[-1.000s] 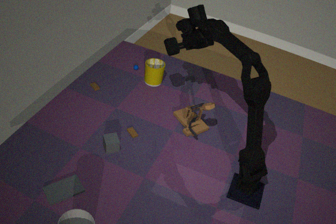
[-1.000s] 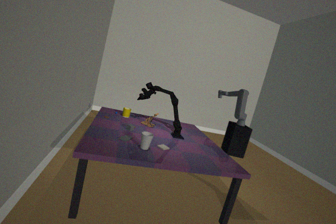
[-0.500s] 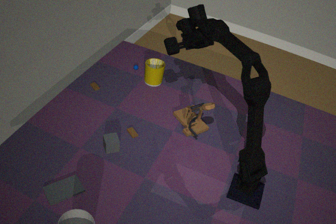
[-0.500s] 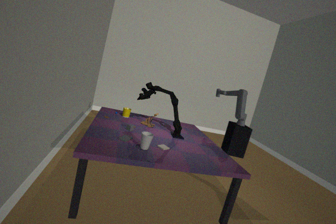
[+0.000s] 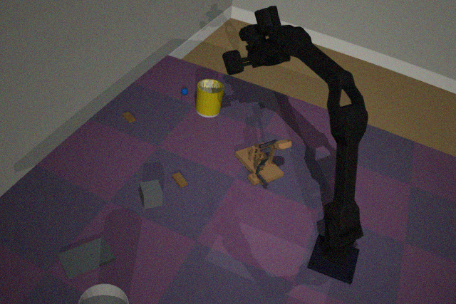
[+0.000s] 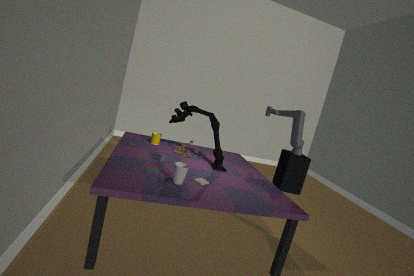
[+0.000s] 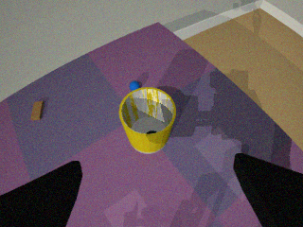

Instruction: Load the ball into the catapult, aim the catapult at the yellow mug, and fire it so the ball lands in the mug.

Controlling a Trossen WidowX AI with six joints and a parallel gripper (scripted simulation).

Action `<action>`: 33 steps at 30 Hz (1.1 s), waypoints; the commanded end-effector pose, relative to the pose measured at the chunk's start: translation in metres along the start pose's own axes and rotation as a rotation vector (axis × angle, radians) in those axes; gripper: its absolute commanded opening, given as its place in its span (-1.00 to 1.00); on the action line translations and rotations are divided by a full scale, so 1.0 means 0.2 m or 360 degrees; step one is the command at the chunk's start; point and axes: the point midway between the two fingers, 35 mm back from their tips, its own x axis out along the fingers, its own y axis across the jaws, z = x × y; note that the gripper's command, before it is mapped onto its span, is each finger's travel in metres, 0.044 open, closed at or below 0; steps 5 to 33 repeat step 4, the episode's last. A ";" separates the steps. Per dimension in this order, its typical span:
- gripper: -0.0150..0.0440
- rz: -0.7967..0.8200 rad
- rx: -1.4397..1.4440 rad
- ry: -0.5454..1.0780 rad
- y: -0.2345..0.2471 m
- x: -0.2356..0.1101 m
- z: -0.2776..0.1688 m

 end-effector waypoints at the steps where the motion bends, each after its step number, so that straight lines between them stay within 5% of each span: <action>1: 1.00 0.0000 0.0000 0.0001 0.00 0.00 0.00; 33: 1.00 0.0000 0.0000 0.0001 0.00 0.00 0.00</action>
